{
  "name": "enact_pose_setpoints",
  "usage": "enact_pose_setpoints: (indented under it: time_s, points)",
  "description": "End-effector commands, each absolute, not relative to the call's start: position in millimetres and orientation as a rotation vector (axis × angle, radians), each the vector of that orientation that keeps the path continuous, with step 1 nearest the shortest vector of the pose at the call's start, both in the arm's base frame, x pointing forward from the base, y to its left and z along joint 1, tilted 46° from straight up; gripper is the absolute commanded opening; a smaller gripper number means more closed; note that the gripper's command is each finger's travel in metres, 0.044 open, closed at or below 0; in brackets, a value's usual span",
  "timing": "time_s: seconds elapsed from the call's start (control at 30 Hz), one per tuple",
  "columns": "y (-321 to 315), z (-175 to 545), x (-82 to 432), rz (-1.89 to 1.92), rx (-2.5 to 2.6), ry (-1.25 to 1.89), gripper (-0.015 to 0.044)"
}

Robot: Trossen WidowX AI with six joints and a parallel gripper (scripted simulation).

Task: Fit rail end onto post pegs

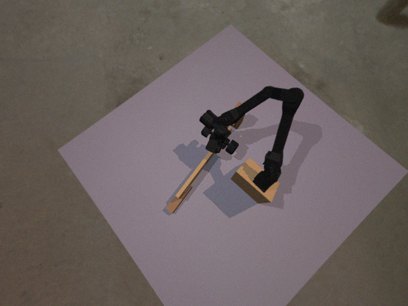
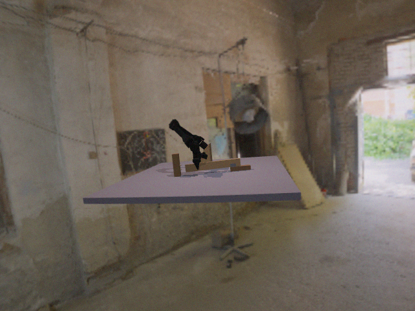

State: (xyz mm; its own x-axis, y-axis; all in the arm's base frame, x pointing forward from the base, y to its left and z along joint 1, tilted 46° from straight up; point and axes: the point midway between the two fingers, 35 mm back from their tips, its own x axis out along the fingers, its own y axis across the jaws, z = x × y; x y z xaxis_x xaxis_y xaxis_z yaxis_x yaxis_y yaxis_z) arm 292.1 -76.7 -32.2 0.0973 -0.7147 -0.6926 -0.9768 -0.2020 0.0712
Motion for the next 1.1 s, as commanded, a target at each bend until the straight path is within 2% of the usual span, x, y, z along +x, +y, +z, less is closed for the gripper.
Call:
enact_pose_setpoints:
  time_s: [0.0, 1.07]
  points:
    - [-71.7, -29.7, 293.3, 0.865, -1.977, 1.642, 0.0000]
    - [-69.7, -27.7, 292.7, 0.865, -1.977, 1.642, 0.0000]
